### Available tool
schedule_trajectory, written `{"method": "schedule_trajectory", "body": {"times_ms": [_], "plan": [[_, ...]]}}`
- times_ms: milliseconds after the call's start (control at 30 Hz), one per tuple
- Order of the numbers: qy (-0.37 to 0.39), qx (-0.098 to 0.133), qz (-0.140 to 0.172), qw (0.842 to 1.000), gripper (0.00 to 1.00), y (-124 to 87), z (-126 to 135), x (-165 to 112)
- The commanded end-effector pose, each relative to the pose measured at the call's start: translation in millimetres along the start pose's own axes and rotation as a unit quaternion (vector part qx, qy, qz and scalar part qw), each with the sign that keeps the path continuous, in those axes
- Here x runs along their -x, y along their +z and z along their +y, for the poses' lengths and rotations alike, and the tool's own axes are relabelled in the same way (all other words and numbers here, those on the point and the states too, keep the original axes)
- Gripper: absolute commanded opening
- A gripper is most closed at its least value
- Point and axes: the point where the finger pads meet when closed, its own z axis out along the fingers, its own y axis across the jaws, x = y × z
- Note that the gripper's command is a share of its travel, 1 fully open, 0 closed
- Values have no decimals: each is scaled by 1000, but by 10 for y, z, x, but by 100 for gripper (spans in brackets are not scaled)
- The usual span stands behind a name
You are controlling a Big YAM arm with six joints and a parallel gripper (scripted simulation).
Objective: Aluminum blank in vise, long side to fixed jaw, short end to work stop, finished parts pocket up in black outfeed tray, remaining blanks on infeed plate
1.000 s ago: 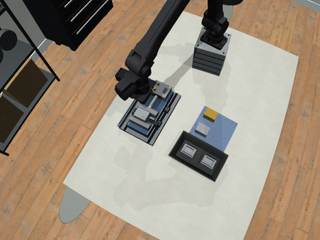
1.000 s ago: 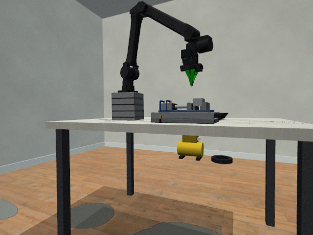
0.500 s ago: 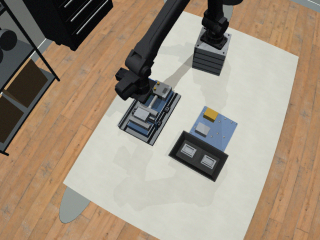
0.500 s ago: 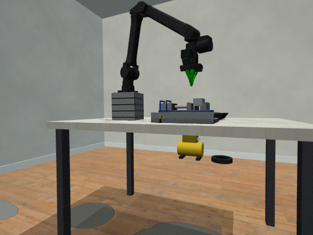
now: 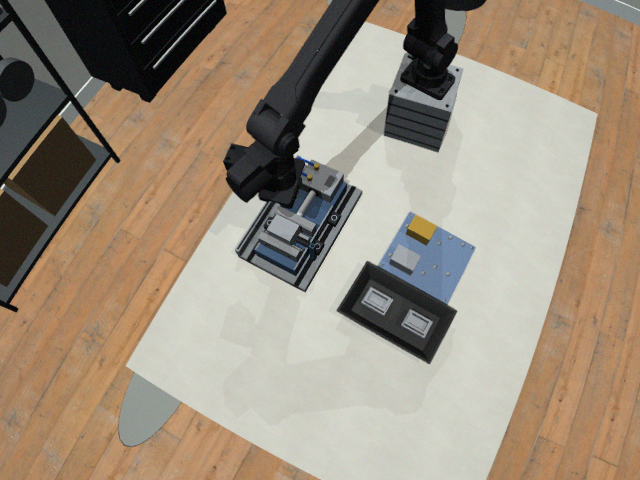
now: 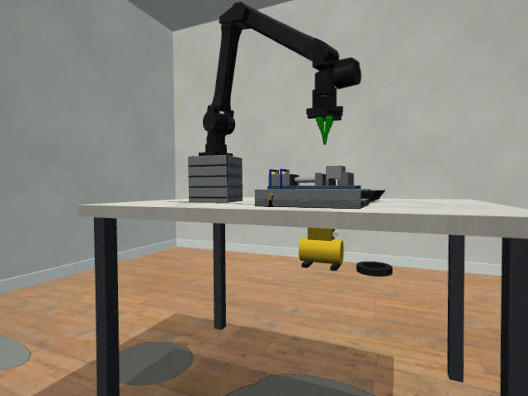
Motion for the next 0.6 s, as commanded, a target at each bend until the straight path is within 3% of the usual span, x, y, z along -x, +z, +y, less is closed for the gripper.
{"method": "schedule_trajectory", "body": {"times_ms": [0,200,400,467,500,567], "plan": [[-118,5,-3,993,0,-54,160,219],[-273,6,-6,962,0,-56,246,372],[-404,6,-9,914,0,-53,313,502],[-404,6,-9,914,0,-53,313,502],[-457,6,-9,889,0,-52,321,517],[-497,5,-9,868,0,-52,332,539]]}}
